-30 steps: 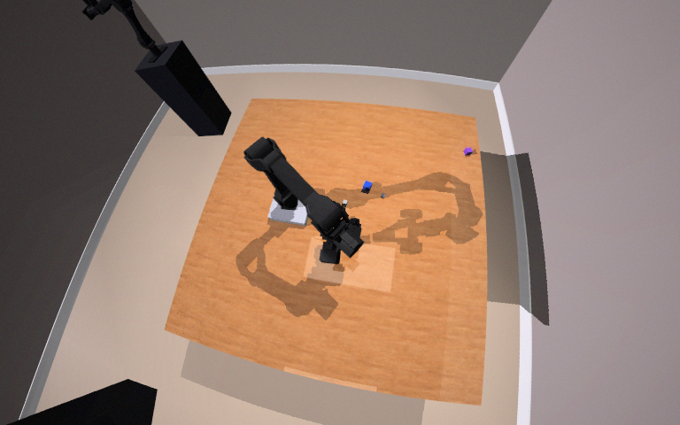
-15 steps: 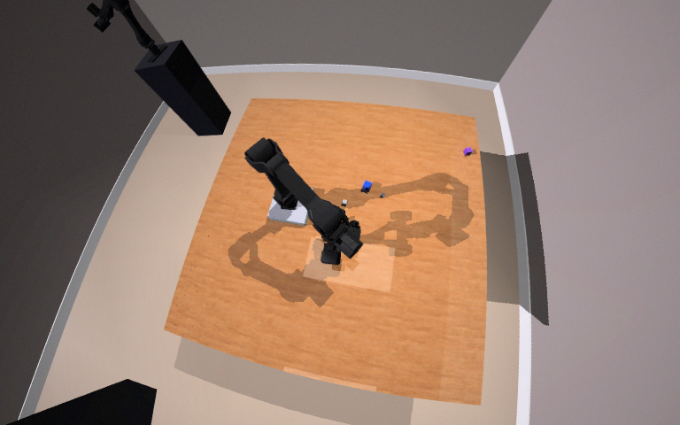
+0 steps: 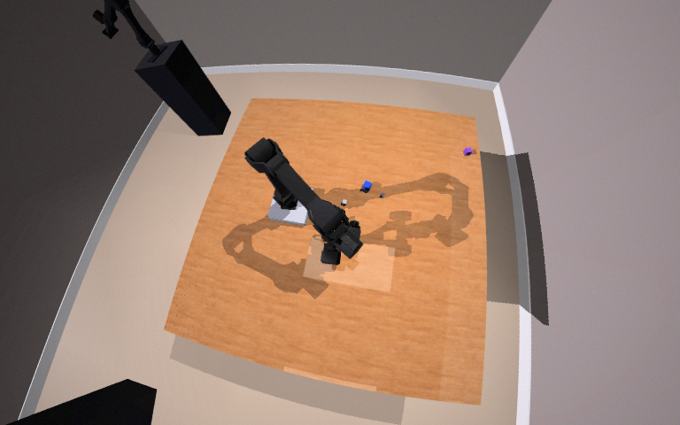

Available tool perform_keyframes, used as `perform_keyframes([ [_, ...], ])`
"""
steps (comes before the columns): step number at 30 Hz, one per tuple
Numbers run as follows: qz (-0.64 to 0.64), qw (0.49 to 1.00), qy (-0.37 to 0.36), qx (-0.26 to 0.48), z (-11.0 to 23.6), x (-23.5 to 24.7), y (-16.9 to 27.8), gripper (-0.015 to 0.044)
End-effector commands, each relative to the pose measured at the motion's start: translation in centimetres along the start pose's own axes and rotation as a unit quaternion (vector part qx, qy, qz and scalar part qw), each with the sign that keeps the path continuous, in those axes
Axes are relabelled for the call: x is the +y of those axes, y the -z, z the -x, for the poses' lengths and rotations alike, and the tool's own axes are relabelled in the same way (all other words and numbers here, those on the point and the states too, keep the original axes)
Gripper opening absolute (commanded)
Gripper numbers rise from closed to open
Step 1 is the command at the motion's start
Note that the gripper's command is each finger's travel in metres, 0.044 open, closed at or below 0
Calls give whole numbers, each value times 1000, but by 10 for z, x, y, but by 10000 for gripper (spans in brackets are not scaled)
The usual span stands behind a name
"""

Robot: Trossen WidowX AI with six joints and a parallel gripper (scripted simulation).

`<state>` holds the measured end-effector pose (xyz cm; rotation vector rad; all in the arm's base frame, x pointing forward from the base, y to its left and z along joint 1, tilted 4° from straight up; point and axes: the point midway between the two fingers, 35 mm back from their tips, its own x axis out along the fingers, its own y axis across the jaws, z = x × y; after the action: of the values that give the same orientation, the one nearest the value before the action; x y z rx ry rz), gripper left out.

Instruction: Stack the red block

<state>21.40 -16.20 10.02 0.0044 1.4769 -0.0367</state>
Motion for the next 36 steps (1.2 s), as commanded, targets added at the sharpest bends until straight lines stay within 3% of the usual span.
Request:
perform_keyframes([
  [1,1,1000,-2,-1,-1,0,-1,0],
  [6,1,1000,-2,-1,2,0,-1,0],
  [23,0,1000,0,0,0,0,0,440],
  [36,0,1000,0,0,0,0,0,440],
])
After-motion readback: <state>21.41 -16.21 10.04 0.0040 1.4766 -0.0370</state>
